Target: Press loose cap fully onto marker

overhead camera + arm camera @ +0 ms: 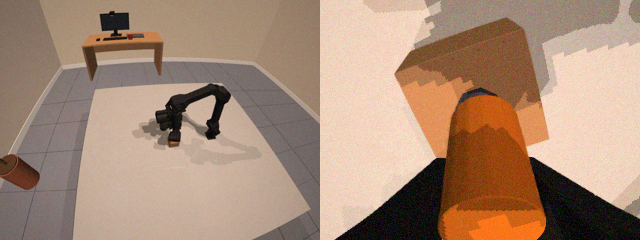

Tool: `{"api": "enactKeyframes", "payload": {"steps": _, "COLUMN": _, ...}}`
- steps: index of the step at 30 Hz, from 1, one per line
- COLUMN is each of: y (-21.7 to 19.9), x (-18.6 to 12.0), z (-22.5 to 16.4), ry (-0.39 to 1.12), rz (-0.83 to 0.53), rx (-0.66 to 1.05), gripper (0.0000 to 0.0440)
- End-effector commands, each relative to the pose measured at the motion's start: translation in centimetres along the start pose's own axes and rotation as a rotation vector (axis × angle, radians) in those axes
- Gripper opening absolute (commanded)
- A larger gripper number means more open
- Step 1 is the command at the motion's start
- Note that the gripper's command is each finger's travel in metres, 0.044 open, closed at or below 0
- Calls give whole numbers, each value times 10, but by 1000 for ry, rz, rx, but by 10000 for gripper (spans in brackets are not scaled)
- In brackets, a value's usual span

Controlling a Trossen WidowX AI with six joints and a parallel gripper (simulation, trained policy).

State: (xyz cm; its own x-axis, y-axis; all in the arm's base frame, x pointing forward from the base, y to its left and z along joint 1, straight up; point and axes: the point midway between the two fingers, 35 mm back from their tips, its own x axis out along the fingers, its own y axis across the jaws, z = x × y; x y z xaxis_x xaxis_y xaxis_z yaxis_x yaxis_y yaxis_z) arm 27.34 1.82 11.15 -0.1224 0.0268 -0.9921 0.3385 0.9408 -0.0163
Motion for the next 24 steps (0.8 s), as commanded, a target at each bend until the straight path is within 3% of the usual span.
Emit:
{"api": "enactKeyframes", "payload": {"steps": 1, "y": -7, "x": 17, "z": -3, "ry": 44, "rz": -41, "rx": -3, "gripper": 101}}
{"api": "enactKeyframes", "payload": {"steps": 24, "y": -9, "x": 19, "z": -2, "ry": 38, "rz": -45, "rx": -20, "gripper": 129}}
